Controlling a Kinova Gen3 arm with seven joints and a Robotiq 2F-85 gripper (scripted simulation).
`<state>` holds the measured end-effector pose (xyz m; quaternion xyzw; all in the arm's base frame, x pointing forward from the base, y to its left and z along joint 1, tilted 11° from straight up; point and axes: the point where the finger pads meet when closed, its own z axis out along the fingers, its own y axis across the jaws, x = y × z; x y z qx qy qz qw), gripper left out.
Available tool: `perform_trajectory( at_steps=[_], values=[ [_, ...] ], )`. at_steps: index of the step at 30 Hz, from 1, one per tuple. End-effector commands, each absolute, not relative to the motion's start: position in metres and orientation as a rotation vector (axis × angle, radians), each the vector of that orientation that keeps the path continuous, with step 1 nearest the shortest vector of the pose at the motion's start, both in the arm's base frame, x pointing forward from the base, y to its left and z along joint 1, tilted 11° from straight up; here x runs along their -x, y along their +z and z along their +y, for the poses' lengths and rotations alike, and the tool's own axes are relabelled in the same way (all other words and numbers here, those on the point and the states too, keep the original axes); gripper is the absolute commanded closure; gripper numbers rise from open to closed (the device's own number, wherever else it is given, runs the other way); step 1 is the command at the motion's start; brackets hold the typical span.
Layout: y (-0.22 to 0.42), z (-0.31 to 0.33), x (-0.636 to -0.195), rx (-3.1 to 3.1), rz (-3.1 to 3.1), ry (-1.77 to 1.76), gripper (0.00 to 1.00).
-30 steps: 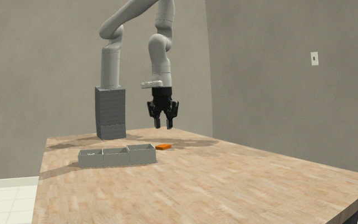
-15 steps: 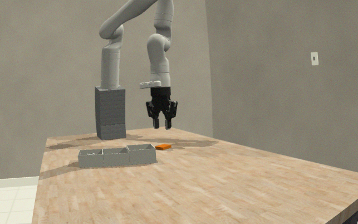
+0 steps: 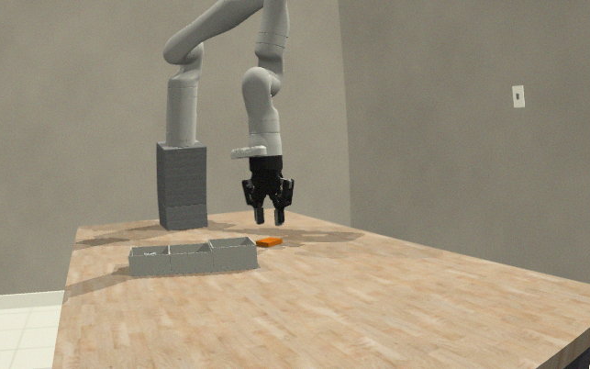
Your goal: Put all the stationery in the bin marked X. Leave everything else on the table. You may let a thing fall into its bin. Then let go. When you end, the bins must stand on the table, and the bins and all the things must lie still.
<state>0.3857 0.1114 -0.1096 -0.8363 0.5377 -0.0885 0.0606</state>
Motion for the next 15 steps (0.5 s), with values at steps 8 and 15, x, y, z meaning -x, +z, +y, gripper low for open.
perform_trajectory(
  at_steps=[8,15],
  values=[
    [-0.140,0.106,-0.383,2.545,1.634,-0.259,0.45],
    [-0.140,0.107,-0.384,2.545,1.634,-0.259,0.45]
  ],
)
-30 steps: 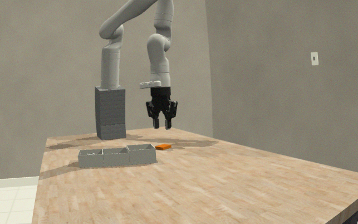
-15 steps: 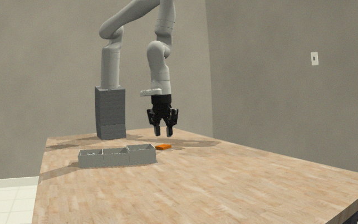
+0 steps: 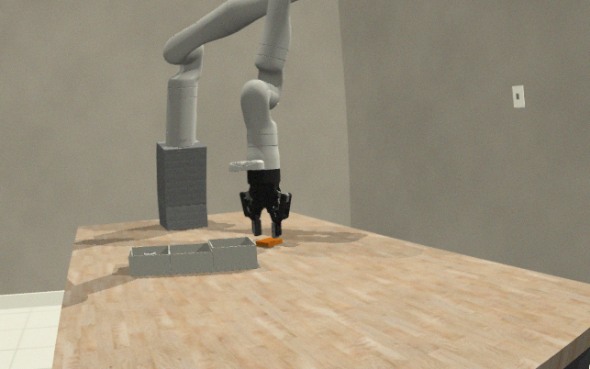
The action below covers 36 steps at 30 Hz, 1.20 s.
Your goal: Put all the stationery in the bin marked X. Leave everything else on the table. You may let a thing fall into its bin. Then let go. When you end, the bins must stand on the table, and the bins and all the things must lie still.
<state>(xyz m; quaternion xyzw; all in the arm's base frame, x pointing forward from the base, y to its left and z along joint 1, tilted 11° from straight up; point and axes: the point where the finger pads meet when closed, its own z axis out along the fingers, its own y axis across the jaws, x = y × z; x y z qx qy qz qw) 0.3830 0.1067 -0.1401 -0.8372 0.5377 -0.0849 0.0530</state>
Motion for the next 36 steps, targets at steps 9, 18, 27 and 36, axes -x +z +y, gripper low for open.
perform_trajectory(
  at_steps=[9,18,27,36],
  values=[
    [-0.139,0.109,-0.387,2.545,1.634,-0.259,0.45],
    [-0.146,0.109,-0.389,2.545,1.634,-0.259,0.45],
    [-0.151,0.109,-0.389,2.545,1.634,-0.259,0.45],
    [-0.151,0.109,-0.390,2.545,1.634,-0.259,0.45]
  ],
)
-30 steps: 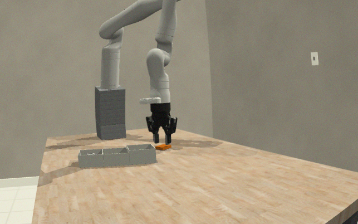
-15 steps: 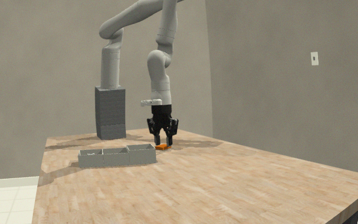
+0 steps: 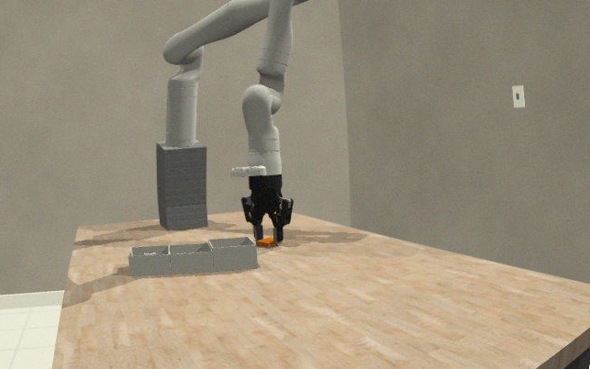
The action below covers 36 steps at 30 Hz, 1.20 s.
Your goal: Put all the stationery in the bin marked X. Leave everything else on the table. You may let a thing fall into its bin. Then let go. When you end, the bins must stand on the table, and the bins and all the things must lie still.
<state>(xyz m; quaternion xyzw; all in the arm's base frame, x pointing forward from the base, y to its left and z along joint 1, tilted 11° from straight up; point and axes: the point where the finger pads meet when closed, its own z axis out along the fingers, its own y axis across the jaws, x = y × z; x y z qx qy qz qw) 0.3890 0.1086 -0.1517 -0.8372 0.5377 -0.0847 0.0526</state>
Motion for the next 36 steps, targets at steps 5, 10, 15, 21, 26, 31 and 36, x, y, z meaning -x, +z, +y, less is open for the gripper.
perform_trajectory(
  at_steps=[5,10,15,21,26,31,36],
  values=[
    [-0.151,0.109,-0.390,2.545,1.634,-0.259,0.65],
    [-0.151,0.109,-0.390,2.545,1.634,-0.259,0.65],
    [-0.151,0.109,-0.390,2.545,1.634,-0.259,0.65],
    [-0.151,0.109,-0.390,2.545,1.634,-0.259,0.65],
    [-0.151,0.109,-0.390,2.545,1.634,-0.259,0.65],
    [-0.151,0.109,-0.390,2.545,1.634,-0.259,0.65],
    [-0.138,0.109,-0.387,2.545,1.634,-0.259,0.65]
  ],
)
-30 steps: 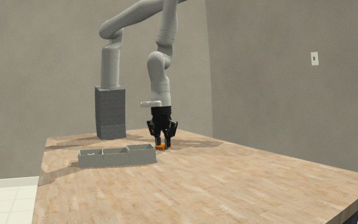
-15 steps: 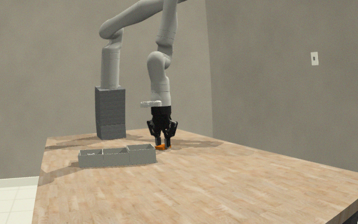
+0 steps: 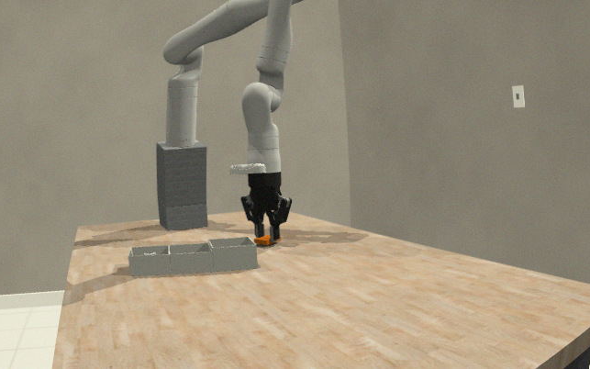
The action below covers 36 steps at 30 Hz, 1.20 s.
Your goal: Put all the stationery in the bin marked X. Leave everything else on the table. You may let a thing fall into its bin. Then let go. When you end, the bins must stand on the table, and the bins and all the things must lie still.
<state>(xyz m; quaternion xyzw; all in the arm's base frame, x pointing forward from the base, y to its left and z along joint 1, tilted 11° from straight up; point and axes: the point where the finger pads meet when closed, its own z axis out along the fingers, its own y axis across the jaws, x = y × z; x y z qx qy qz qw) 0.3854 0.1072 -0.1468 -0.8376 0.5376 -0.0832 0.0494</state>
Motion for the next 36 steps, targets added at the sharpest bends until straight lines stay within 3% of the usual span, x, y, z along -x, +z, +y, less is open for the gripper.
perform_trajectory(
  at_steps=[1,16,36],
  values=[
    [-0.135,0.109,-0.386,2.545,1.634,-0.259,0.65],
    [-0.092,0.109,-0.378,2.545,1.634,-0.259,0.65],
    [-0.092,0.109,-0.378,2.545,1.634,-0.259,0.65]
  ],
)
